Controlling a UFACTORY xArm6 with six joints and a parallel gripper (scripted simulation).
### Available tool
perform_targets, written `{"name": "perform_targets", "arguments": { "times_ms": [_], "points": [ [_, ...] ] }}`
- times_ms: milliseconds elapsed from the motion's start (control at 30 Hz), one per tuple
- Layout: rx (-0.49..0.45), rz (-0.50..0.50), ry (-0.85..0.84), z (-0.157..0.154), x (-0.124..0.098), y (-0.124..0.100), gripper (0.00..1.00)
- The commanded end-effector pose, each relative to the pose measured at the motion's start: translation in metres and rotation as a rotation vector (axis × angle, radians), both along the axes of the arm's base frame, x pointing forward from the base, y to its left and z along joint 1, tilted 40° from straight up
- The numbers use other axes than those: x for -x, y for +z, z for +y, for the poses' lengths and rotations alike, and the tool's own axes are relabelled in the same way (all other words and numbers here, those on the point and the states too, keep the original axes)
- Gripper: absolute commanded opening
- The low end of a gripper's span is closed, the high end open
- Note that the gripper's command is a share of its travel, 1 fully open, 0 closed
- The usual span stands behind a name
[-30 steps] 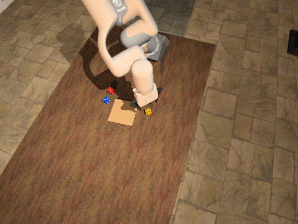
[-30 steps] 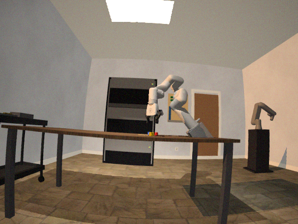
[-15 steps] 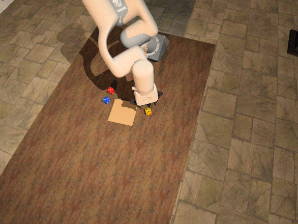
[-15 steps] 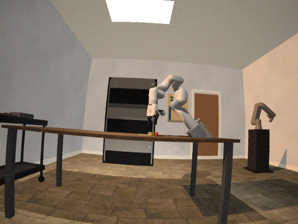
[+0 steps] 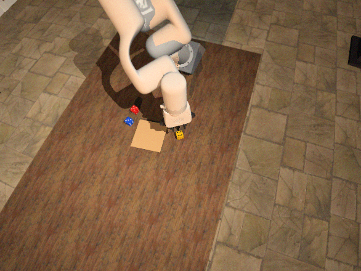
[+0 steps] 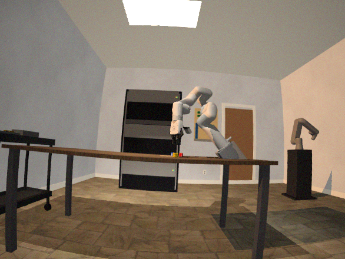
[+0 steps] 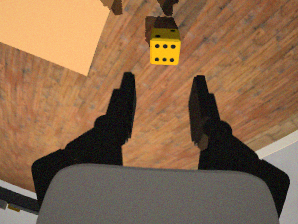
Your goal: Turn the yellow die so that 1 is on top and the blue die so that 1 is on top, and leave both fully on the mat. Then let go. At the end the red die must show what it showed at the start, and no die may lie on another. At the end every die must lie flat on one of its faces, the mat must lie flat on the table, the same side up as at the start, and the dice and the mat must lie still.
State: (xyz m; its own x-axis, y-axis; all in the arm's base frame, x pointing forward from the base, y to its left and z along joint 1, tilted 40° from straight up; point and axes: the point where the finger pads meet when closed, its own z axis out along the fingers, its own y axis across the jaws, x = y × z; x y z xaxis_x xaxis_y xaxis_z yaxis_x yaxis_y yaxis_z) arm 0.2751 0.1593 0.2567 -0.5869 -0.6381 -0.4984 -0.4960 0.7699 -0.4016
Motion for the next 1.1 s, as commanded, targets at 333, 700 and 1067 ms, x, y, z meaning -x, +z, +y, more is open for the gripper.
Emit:
{"name": "perform_targets", "arguments": {
  "times_ms": [333, 700, 1067],
  "points": [
    [-0.002, -0.002, 0.0, 0.0004, -0.0003, 0.0013, 0.47],
    [-0.002, -0.002, 0.0, 0.0004, -0.0004, 0.0012, 0.47],
    [-0.002, -0.002, 0.0, 0.0007, -0.0037, -0.0029, 0.47]
  ]
}}
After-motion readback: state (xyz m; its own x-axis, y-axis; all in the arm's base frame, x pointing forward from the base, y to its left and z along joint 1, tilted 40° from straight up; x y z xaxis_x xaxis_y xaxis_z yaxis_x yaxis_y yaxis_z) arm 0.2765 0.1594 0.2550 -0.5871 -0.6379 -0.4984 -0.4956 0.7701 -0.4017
